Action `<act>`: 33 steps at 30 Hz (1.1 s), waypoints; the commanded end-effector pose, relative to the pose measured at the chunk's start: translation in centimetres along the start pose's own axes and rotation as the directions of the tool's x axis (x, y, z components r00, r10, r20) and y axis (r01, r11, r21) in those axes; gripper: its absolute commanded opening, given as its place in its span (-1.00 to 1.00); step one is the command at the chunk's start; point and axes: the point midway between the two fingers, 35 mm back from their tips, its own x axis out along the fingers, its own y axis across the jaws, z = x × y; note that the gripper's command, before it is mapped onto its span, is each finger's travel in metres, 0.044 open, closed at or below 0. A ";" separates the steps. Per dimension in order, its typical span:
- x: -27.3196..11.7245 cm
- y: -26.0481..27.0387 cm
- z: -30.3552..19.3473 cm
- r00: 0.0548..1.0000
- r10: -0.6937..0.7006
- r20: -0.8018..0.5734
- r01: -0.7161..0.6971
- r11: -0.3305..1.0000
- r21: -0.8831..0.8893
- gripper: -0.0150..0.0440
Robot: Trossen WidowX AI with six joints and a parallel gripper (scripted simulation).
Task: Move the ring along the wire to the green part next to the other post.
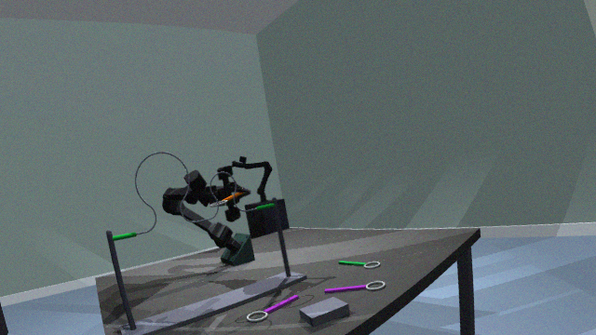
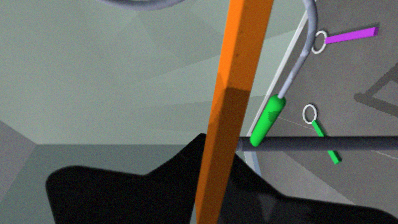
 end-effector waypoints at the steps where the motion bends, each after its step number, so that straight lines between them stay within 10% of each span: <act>1: -0.2 1.0 0.3 1.000 0.029 0.002 -0.029 0.999 0.018 -1.00; 33: -0.8 4.0 0.6 0.993 0.114 -0.008 -0.111 0.980 0.165 -1.00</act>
